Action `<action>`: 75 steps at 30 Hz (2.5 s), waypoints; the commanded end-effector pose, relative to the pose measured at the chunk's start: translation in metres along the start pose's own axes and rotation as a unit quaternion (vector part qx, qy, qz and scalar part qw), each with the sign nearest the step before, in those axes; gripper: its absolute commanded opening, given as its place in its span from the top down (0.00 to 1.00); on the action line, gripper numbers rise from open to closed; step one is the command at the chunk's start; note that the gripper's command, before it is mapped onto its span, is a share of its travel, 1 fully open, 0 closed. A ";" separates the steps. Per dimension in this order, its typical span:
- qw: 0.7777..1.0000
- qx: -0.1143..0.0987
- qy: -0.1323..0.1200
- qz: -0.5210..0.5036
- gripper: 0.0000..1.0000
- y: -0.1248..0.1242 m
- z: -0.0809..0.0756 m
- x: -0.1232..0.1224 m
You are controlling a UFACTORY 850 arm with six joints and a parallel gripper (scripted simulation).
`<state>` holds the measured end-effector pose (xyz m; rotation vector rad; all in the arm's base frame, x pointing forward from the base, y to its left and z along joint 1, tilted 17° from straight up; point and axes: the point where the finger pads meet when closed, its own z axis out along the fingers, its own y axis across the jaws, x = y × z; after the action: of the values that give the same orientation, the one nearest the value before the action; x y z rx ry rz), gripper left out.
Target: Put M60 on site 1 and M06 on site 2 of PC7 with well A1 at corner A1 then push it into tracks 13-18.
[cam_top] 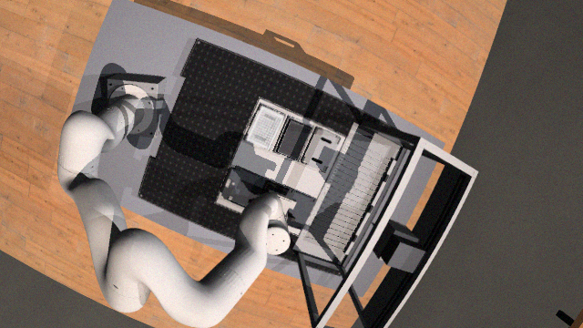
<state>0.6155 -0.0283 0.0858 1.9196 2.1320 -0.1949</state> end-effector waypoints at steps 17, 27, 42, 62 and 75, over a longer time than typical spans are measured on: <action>1.000 -0.001 0.000 0.000 0.00 0.001 -0.030 0.000; 1.000 -0.001 0.000 0.000 0.00 0.001 -0.046 0.000; 1.000 -0.001 0.000 0.000 0.00 0.001 -0.068 0.000; 1.000 -0.001 0.000 0.000 0.00 0.001 -0.086 0.000; 1.000 -0.001 0.000 -0.018 0.00 -0.001 -0.086 0.030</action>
<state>0.6041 0.0078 0.1629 1.8897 2.1615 -0.2015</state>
